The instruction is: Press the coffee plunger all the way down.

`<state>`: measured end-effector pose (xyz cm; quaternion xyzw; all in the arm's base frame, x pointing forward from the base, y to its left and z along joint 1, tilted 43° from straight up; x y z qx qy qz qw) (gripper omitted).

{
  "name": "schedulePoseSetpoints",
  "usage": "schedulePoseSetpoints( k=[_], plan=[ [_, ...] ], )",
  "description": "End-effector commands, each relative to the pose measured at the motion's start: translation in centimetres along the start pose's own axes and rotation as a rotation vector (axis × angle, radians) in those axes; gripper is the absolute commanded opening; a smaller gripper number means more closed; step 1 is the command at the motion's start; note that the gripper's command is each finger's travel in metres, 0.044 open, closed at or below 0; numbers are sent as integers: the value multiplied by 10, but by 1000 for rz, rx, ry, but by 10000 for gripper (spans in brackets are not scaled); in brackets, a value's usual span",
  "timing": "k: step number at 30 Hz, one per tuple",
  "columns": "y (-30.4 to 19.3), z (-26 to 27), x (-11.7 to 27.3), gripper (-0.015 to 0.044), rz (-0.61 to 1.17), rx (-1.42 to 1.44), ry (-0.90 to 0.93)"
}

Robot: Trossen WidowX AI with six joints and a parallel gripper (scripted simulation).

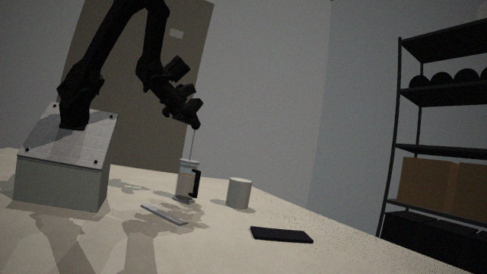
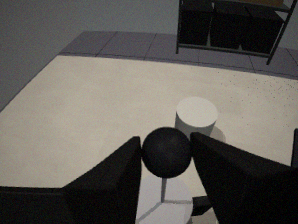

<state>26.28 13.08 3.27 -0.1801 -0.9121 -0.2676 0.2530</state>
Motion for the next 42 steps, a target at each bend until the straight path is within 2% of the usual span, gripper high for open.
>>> schedulePoseSetpoints(
  k=[1,42],
  plan=[
    [-1,0,-1,118,-2,1,1],
    [-52,11,-44,118,1,3,3]
  ],
)
Point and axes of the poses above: the point midway between the two fingers, 35 mm back from their tips, its own x axis back along the fingers, its own z axis across the jaws, y = z × x, the point moved 10 cm from there along x, back along the fingers, and after that the axes turned 11 degrees about x, right-handed, at the moved point
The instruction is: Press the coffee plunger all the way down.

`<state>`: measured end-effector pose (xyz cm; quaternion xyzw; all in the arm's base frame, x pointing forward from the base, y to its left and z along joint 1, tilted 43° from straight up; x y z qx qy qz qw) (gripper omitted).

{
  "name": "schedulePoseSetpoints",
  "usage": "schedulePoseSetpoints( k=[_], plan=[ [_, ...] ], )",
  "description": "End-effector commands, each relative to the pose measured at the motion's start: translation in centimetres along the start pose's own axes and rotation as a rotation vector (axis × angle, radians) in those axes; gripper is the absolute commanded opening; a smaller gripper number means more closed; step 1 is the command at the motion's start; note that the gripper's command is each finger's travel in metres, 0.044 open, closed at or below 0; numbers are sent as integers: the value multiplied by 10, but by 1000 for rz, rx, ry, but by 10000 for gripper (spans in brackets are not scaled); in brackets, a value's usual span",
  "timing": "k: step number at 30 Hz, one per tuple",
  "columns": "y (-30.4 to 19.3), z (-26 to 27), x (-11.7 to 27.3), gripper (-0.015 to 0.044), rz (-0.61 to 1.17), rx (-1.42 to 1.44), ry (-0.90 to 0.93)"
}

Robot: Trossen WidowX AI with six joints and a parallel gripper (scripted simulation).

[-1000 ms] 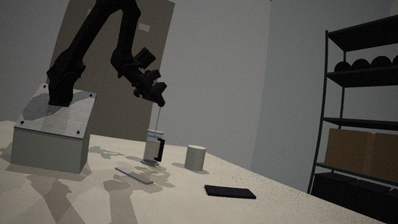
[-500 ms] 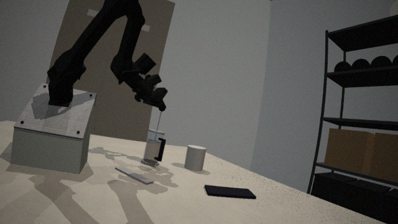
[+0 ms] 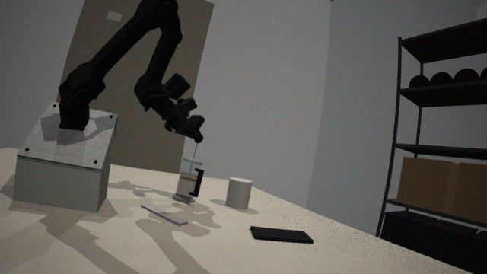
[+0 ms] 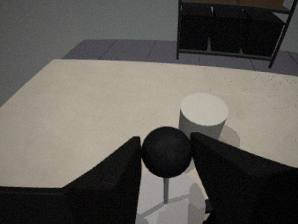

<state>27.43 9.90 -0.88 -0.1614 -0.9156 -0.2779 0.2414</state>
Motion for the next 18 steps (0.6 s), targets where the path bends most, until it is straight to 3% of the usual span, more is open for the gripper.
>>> schedulePoseSetpoints(
  k=[1,18],
  plan=[
    [-17,3,-6,118,48,15,12],
    [-36,7,-23,118,46,17,7]
  ],
)
Point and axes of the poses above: the point midway between the two fingers, 35 mm back from their tips, its own x axis back along the fingers, its own z axis across the jaws, y = z × x, the point moved 10 cm from there along x, back along the fingers, and after that the axes turned 11 degrees about x, right-handed, at the moved point
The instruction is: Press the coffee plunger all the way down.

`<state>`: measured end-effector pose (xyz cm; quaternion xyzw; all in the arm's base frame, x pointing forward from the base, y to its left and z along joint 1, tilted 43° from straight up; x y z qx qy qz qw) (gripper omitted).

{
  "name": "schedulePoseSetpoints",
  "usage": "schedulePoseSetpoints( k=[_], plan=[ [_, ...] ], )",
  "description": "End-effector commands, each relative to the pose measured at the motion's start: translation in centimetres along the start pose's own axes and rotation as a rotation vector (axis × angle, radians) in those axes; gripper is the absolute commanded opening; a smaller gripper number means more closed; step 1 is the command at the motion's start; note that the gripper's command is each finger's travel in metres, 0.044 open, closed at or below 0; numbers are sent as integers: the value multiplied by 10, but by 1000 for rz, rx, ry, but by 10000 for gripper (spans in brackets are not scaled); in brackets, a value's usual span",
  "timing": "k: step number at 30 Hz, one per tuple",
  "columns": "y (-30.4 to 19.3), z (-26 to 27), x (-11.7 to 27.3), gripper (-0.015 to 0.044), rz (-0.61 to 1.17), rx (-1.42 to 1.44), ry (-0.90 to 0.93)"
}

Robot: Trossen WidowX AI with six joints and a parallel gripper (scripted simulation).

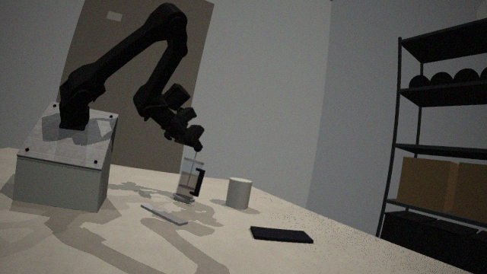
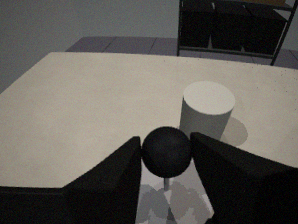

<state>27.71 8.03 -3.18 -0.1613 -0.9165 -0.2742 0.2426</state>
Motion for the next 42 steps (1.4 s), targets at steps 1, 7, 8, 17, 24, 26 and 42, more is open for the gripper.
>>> schedulePoseSetpoints(
  k=[1,7,8,17,24,26,42],
  plan=[
    [-12,2,-6,118,44,10,7],
    [-9,2,-10,118,44,10,7],
    [-9,2,-10,118,44,9,7],
    [-7,1,-13,118,44,9,6],
    [-5,1,-14,118,43,9,6],
    [-5,1,-15,118,43,9,6],
    [-2,1,-14,145,30,6,4]
  ],
)
Point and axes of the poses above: the point midway between the two fingers, 35 mm back from their tips, its own x axis back along the fingers, its own z axis across the jaws, y = z × x, the point moved 10 cm from there along x, back along the fingers, and after that the axes turned 11 degrees about x, right-handed, at the moved point
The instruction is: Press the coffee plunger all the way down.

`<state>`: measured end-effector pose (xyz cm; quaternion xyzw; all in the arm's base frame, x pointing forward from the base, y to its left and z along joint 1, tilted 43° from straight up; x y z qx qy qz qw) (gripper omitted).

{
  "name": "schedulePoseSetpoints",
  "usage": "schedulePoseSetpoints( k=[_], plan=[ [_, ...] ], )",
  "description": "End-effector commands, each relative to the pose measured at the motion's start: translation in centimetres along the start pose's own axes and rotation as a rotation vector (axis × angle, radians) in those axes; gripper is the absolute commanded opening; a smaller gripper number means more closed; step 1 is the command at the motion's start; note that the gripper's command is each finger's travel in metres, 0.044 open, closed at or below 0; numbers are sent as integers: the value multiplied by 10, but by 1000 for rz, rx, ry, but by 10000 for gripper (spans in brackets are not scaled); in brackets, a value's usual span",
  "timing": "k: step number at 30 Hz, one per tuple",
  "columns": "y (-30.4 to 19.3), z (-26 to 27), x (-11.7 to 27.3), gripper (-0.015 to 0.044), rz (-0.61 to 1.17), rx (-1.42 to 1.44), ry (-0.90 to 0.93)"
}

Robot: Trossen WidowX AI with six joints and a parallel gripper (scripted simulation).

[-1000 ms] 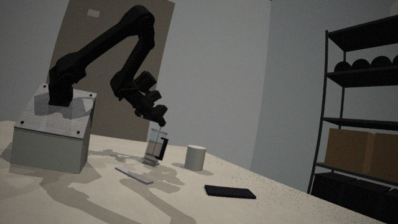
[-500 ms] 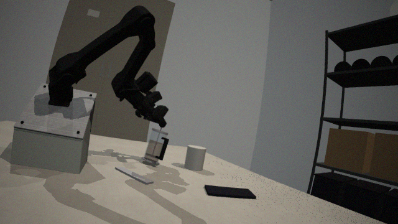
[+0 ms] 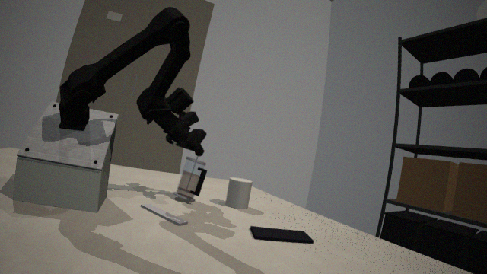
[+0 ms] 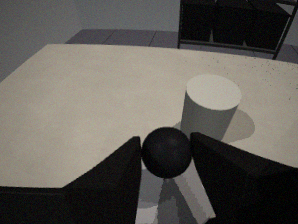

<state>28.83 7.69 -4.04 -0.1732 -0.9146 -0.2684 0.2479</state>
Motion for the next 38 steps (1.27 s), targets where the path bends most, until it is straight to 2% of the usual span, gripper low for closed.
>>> schedulePoseSetpoints(
  k=[1,11,18,26,38],
  plan=[
    [0,0,0,171,2,0,1],
    [0,0,0,433,2,0,1],
    [11,-2,11,440,5,-1,5],
    [50,-11,70,440,15,1,9],
    [49,-10,70,440,15,1,9]
  ],
)
Point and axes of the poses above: the point midway between the two fingers, 35 mm back from their tips, its own x axis back along the fingers, its own z axis across the jaws, y = z × x, the point moved 10 cm from there along x, back along the fingers, and after that the axes turned 11 degrees about x, right-handed, at the moved point
